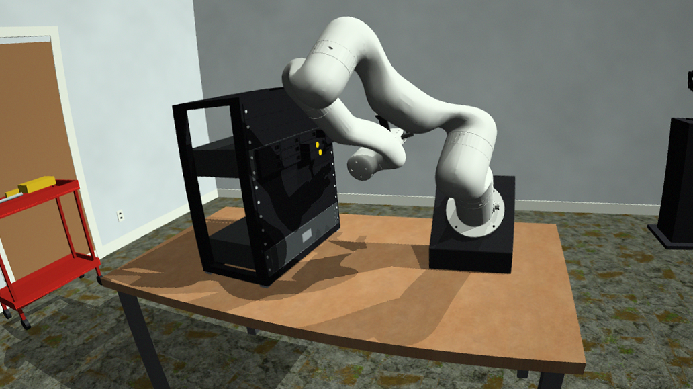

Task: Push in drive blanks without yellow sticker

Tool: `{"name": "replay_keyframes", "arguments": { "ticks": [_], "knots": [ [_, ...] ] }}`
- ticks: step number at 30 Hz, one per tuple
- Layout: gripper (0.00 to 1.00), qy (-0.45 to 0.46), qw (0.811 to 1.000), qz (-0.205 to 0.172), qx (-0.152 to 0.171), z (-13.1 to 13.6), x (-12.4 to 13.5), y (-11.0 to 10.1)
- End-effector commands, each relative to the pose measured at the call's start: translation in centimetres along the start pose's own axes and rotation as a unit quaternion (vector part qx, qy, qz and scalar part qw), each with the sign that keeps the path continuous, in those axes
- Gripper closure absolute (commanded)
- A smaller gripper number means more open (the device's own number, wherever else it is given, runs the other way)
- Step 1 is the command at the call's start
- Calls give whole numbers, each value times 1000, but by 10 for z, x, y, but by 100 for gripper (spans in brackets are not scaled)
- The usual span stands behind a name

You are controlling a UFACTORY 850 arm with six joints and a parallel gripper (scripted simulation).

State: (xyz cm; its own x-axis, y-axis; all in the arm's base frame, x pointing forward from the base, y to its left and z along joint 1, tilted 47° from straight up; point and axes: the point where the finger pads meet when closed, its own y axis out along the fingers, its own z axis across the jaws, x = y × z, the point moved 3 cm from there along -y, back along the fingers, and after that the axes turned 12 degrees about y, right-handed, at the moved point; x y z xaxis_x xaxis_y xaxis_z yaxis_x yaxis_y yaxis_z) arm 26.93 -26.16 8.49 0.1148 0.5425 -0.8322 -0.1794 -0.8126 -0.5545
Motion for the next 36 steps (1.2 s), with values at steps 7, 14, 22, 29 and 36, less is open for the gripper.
{"name": "replay_keyframes", "arguments": {
  "ticks": [7, 14, 22, 29, 36],
  "knots": [
    [0, -136, 988, 10, -71, -10, -11, 29],
    [0, -227, 966, 20, -124, -16, -12, 43],
    [0, -309, 933, 32, -181, -22, -9, 53],
    [0, -380, 891, 47, -242, -26, -3, 57],
    [0, -427, 853, 62, -294, -28, 4, 56]
  ]
}}
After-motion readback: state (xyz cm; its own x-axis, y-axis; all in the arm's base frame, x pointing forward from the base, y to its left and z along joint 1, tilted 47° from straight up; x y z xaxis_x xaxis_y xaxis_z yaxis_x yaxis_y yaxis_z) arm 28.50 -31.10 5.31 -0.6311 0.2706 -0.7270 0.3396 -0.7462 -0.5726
